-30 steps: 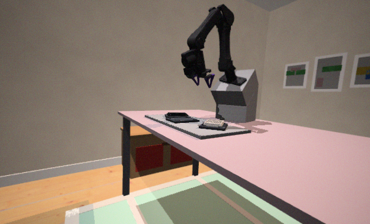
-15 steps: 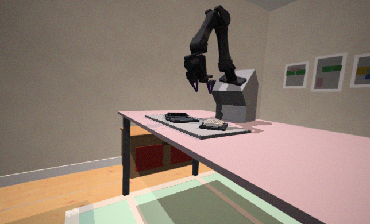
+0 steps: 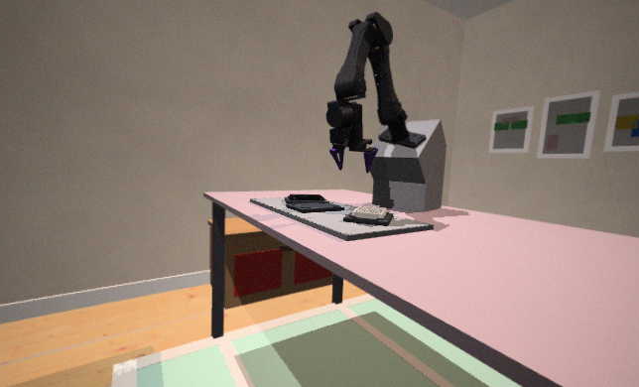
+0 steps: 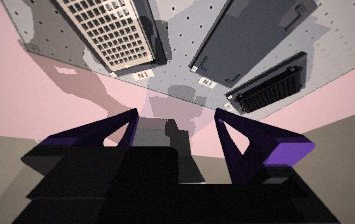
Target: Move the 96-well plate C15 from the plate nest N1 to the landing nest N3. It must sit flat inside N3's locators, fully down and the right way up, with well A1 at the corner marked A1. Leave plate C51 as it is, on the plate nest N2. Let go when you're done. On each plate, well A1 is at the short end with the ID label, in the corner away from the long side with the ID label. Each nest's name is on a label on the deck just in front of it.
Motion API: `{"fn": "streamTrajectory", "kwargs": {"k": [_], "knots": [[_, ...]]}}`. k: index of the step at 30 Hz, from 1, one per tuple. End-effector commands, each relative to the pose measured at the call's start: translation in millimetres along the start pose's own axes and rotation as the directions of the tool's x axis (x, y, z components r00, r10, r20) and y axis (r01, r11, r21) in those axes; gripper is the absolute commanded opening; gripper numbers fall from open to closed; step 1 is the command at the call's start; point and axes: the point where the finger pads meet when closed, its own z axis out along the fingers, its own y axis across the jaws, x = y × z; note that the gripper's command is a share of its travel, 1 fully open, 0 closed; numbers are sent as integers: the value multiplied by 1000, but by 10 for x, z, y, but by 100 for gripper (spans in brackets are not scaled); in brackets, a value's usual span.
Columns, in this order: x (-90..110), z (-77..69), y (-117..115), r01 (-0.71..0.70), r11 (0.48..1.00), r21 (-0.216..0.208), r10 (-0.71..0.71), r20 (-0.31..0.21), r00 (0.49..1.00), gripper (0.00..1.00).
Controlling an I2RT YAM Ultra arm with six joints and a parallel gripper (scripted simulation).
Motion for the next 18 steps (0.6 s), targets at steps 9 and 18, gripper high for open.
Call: {"fn": "streamTrajectory", "kwargs": {"k": [9, 18], "knots": [[-459, 62, 308, 86, 996, 13, -87, 144, 986, 100], [-542, 151, 557, 175, 985, 15, -174, 204, 963, 100]]}}
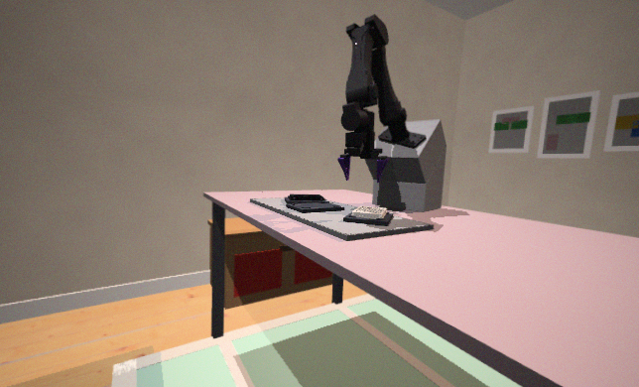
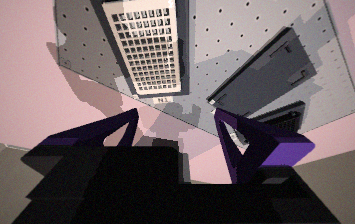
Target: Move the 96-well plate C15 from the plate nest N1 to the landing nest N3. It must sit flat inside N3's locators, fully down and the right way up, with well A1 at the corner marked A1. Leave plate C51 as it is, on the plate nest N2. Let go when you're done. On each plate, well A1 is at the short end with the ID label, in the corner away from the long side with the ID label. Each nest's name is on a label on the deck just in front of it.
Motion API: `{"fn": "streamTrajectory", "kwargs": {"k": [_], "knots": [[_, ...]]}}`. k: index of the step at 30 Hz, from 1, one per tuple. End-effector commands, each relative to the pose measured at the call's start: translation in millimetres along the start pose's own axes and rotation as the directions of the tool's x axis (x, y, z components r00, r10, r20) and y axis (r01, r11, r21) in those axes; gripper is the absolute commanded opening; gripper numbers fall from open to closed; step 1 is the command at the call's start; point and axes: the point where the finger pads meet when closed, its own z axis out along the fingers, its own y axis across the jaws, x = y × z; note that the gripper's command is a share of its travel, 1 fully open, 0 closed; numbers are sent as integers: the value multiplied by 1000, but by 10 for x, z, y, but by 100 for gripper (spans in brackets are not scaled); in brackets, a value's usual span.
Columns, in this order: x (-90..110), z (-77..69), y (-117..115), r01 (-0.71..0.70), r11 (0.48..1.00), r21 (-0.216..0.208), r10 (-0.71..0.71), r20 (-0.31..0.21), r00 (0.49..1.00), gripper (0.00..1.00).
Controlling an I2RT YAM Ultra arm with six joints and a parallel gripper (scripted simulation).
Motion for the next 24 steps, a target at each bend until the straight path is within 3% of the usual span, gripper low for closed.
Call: {"fn": "streamTrajectory", "kwargs": {"k": [1, 2, 3, 4, 5, 6, 7, 8, 9, 10, 14, 15, 24], "knots": [[-148, -12, 97, 46, 999, 7, -47, 89, 995, 100], [-126, 72, 157, 57, 998, 4, -57, 68, 996, 100], [-339, 4, 167, 44, 999, 8, -45, 110, 993, 100], [-362, 13, 200, 35, 999, 7, -36, 110, 993, 100], [-362, 13, 200, 35, 999, 7, -36, 110, 993, 100], [-203, 98, 270, 79, 997, 2, -79, 94, 992, 100], [-299, 3, 283, 91, 996, 4, -91, 154, 984, 100], [-270, 91, 348, 102, 995, 0, -101, 132, 986, 100], [-466, 41, 374, 93, 996, 4, -92, 164, 982, 100], [-488, 47, 411, 81, 997, 2, -80, 165, 983, 100], [-488, 48, 411, 81, 997, 2, -80, 165, 983, 100], [-551, -50, 312, 57, 998, 13, -58, 195, 979, 100], [-522, -32, 351, 69, 998, 6, -69, 183, 981, 100]]}}
